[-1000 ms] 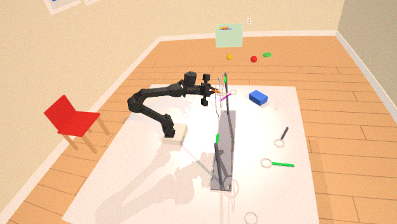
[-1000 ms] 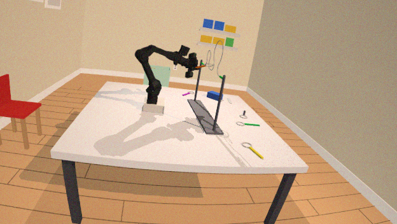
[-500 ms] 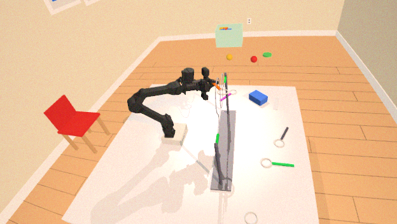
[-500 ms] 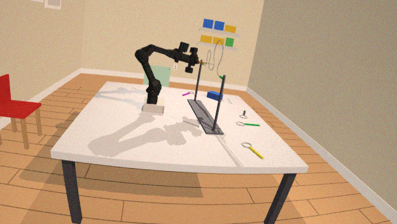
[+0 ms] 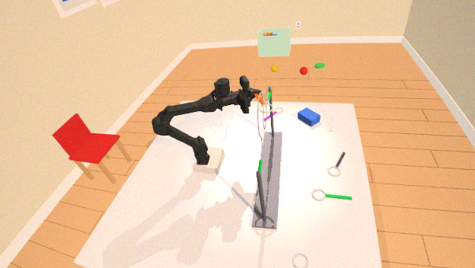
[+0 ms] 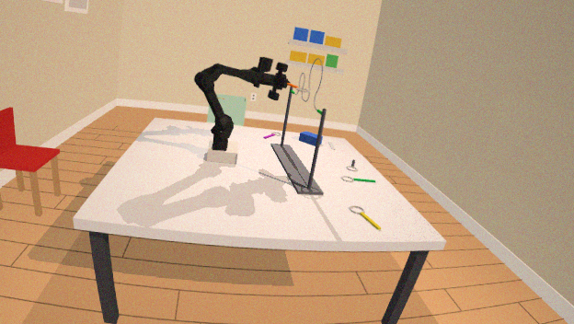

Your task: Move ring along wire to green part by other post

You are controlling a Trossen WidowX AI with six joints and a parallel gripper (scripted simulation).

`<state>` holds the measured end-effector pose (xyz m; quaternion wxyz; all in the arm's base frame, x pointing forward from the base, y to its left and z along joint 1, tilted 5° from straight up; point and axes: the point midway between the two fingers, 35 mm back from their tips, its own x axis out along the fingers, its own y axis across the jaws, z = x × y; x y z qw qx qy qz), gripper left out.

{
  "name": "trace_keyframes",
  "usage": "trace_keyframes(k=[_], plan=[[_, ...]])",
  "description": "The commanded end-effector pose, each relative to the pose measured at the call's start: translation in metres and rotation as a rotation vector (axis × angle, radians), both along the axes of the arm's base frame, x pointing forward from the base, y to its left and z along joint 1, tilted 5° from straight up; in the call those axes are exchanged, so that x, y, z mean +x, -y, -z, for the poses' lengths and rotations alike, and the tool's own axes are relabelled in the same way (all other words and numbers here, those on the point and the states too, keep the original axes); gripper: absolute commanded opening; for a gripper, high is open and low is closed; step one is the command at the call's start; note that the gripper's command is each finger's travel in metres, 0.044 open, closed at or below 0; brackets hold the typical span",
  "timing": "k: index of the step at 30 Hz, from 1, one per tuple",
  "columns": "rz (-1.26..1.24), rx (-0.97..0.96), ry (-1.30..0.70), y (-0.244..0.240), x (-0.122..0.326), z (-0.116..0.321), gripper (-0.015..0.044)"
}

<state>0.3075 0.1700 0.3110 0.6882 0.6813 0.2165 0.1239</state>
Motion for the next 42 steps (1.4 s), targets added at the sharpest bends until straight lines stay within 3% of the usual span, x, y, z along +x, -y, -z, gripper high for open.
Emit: trace_keyframes(k=[1, 22, 42], plan=[[-0.002, 0.066, 0.012, 0.001, -0.001, -0.014, -0.0150], [0.000, 0.192, 0.016, 0.008, -0.001, -0.042, -0.0150], [-0.003, -0.112, 0.009, 0.008, -0.001, -0.028, -0.0150]])
